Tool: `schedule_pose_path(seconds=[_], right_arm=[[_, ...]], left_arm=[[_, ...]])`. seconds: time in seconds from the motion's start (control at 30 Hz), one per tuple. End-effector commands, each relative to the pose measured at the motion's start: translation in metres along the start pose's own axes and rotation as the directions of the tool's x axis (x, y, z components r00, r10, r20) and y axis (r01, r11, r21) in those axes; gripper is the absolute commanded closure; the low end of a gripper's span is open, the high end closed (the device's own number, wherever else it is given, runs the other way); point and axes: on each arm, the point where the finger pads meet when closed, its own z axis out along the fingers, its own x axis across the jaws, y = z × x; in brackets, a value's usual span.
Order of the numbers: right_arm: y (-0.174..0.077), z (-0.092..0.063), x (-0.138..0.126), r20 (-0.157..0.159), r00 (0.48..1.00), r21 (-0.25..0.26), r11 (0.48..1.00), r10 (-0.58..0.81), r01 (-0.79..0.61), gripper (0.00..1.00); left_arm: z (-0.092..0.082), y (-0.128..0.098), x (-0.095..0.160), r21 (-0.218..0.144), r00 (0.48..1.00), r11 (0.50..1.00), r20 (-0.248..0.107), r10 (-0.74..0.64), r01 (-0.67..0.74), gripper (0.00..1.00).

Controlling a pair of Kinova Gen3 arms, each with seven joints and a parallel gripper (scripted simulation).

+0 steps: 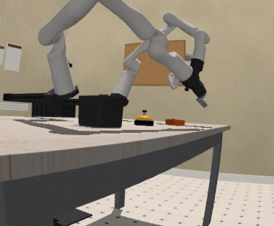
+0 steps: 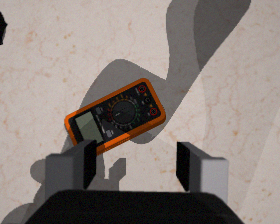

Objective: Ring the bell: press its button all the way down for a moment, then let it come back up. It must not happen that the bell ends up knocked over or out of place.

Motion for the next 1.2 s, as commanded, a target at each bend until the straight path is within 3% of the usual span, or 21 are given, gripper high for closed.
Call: schedule_pose_path(seconds=[0.0, 0.37, 0.43, 0.47, 0.93, 1.0, 1.03, 1.17], right_arm=[[0.001, 0.000, 0.001, -0.001, 1.000, -0.002, 1.000, -0.002, 0.002, 0.00], [0.001, 0.000, 0.001, -0.001, 1.000, -0.002, 1.000, -0.002, 0.002, 0.00], [0.001, 0.000, 0.001, -0.001, 1.000, -0.002, 1.000, -0.002, 0.002, 0.00], [0.001, 0.000, 0.001, -0.001, 1.000, -0.002, 1.000, -0.002, 0.002, 0.00], [0.001, 0.000, 0.001, -0.001, 1.000, -0.002, 1.000, -0.002, 0.002, 0.00], [0.001, 0.000, 0.001, -0.001, 1.000, -0.002, 1.000, -0.002, 0.002, 0.00], [0.001, 0.000, 0.001, -0.001, 1.000, -0.002, 1.000, -0.002, 0.002, 0.00], [0.001, 0.000, 0.001, -0.001, 1.000, -0.002, 1.000, -0.002, 0.002, 0.00]], left_arm=[[-0.007, 0.020, 0.031, 0.014, 0.998, 0.998, 0.036, -0.054, 0.054, 0.00], [-0.019, 0.059, 0.123, 0.040, 0.973, 0.979, 0.113, -0.202, 0.198, 0.00], [-0.019, 0.059, 0.123, 0.040, 0.973, 0.979, 0.113, -0.202, 0.198, 0.00], [-0.020, 0.063, 0.137, 0.043, 0.967, 0.975, 0.123, -0.223, 0.219, 0.00], [-0.028, 0.078, 0.223, 0.050, 0.923, 0.939, 0.173, -0.345, 0.341, 0.00], [-0.028, 0.078, 0.223, 0.050, 0.923, 0.939, 0.173, -0.345, 0.341, 0.00], [-0.029, 0.079, 0.241, 0.051, 0.912, 0.930, 0.182, -0.368, 0.365, 0.00], [-0.031, 0.080, 0.261, 0.050, 0.899, 0.919, 0.191, -0.394, 0.392, 0.00]])
